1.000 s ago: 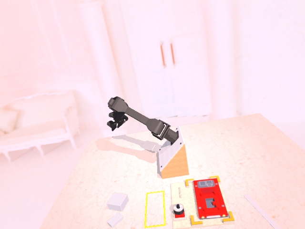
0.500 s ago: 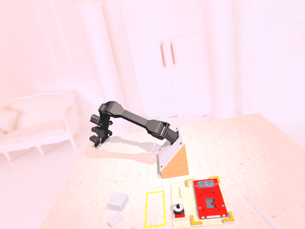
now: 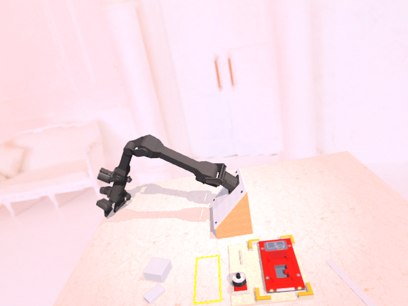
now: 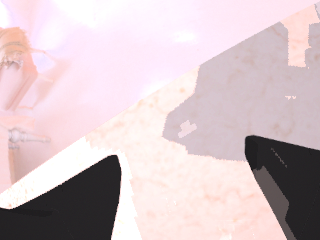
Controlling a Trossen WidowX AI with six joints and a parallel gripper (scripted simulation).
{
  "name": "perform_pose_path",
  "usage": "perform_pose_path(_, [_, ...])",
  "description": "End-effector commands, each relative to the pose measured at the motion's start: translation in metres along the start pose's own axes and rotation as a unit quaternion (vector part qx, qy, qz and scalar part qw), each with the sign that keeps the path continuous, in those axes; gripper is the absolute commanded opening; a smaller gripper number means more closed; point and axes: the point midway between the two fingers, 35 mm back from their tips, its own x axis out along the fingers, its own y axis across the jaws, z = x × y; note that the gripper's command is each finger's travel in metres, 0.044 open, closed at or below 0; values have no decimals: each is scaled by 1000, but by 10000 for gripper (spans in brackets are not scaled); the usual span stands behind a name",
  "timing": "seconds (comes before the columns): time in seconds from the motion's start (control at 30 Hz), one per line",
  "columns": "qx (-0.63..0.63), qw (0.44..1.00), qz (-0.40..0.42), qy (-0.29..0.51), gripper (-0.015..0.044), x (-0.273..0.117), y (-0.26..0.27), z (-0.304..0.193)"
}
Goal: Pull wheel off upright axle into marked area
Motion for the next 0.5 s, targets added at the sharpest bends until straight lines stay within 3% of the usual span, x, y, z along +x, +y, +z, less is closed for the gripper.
perform_pose_path(0.0, [5, 1000, 12, 12, 300, 6, 36, -13])
perform_pose_path(0.47, [-40, 989, 121, 80, 300, 13, 198, -84])
